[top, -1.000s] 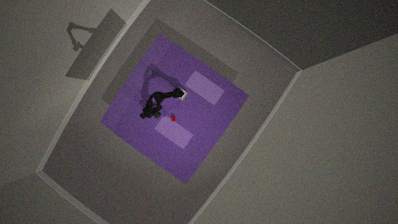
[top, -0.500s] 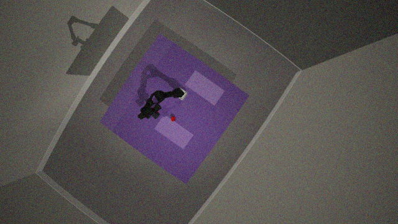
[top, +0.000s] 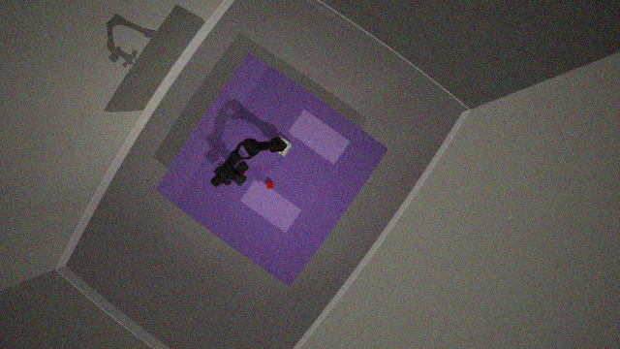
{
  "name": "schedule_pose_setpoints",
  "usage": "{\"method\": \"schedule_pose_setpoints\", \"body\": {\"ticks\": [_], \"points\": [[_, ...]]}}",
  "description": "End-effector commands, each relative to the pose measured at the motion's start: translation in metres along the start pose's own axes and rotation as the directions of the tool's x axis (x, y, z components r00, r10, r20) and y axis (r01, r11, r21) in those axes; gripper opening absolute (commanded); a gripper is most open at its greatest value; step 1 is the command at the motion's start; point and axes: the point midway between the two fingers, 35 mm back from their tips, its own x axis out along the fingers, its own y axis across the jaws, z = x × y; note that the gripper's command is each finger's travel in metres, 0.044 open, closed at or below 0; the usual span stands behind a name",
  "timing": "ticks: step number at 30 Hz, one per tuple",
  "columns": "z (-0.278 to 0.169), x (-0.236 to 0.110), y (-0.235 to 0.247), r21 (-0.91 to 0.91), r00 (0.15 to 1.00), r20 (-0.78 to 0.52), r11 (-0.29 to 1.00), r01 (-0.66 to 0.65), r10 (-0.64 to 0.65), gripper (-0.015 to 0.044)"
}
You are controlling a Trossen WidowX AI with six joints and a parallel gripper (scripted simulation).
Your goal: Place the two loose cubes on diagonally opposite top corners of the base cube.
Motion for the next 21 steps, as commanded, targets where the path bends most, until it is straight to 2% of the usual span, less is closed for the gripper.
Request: {"method": "schedule_pose_setpoints", "body": {"ticks": [1, 10, 21], "points": [[0.0, -0.016, -0.001, -0.005, 1.0, 0.0, 1.0, 0.015, -0.015, 0.0105], [0.002, -0.03, 0.002, 0.007, 1.0, 0.0, 1.0, 0.015, -0.015, 0.0105], [0.038, -0.028, 0.004, 0.198, 1.0, 0.004, 0.98, 0.014, -0.015, 0.0105]]}}
